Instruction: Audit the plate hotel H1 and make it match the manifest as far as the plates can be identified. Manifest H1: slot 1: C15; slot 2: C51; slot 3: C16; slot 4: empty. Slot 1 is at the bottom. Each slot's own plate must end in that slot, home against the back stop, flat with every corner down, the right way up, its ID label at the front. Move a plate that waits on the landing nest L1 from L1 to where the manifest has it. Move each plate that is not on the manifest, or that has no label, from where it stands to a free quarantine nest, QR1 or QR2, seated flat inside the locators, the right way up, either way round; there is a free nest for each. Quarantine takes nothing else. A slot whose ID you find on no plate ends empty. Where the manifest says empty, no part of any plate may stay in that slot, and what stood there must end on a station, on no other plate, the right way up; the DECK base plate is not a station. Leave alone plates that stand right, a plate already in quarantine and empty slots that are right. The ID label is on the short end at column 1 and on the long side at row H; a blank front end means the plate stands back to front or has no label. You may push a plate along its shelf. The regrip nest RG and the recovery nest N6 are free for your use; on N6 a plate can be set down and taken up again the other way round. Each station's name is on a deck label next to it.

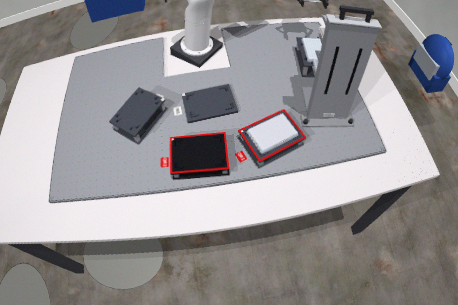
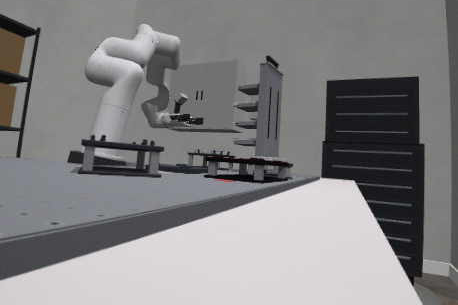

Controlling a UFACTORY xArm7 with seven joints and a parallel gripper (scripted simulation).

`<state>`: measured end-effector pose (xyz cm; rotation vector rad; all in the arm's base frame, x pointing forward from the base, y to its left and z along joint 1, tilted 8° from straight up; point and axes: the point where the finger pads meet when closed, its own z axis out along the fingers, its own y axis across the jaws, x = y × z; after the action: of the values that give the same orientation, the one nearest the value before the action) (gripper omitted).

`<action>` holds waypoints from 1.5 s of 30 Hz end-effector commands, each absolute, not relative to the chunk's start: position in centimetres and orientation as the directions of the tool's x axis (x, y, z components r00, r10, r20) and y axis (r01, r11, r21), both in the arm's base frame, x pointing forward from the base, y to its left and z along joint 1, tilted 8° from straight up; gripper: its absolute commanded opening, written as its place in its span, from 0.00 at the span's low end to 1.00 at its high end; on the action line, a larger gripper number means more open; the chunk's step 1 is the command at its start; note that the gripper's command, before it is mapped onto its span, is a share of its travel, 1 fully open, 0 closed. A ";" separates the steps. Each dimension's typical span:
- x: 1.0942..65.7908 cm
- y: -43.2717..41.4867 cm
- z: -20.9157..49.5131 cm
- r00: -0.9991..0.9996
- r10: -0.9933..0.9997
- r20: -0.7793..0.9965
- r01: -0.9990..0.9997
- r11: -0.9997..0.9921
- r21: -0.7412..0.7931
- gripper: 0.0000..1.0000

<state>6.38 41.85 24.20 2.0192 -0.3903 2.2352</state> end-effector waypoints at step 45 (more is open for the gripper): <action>6.3 41.9 24.4 0.494 -0.234 0.838 -0.246 -0.961 -0.124 1.00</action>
<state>6.34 41.89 24.24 2.6500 -0.4324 1.5856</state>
